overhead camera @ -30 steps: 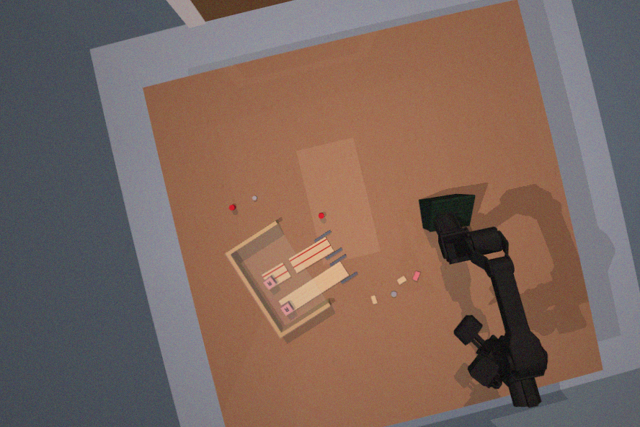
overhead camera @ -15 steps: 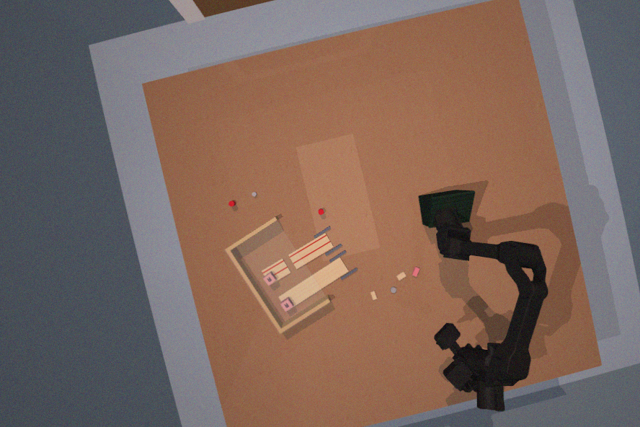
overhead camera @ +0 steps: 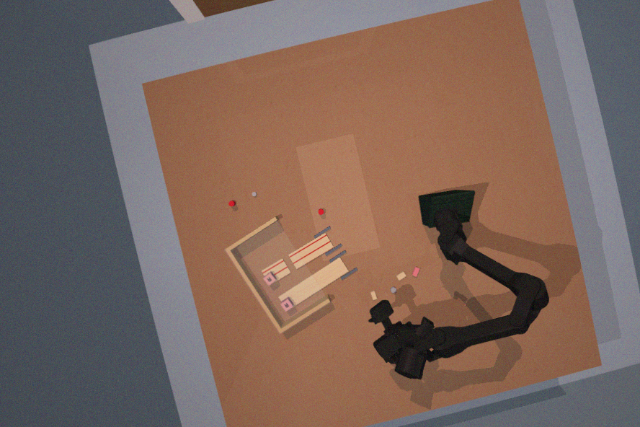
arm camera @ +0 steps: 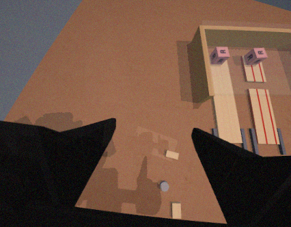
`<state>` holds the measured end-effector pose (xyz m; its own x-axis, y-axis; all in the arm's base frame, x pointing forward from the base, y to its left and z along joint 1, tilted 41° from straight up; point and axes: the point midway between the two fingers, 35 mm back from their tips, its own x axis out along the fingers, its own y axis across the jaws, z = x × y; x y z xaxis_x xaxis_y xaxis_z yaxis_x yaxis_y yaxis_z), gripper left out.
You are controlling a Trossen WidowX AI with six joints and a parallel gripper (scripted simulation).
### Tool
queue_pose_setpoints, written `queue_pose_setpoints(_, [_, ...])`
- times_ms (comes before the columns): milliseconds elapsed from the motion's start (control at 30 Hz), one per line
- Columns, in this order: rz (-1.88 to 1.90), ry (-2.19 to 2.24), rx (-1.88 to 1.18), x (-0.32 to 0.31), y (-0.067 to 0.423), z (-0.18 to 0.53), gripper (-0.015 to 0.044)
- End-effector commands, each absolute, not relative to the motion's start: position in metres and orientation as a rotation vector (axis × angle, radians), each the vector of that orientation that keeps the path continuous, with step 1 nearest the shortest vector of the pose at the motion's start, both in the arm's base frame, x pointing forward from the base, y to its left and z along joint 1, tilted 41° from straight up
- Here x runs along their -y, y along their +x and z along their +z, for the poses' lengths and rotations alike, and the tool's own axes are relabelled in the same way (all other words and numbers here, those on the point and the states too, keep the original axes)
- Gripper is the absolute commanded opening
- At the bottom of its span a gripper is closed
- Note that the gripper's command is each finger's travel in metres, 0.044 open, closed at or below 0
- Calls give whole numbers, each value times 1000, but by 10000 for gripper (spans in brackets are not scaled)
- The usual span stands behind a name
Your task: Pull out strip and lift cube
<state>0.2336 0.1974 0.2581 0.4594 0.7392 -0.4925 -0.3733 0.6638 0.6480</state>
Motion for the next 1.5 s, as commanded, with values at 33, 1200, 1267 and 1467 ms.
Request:
queue_pose_setpoints(33, [650, 541, -785, -153, 284, 215, 400])
queue_pose_setpoints(1200, [643, 435, -993, -60, 348, 95, 59])
queue_pose_setpoints(1267, [702, 377, -1073, -76, 348, 93, 6])
queue_pose_setpoints(1467, [894, 199, -1289, -119, 339, 92, 0])
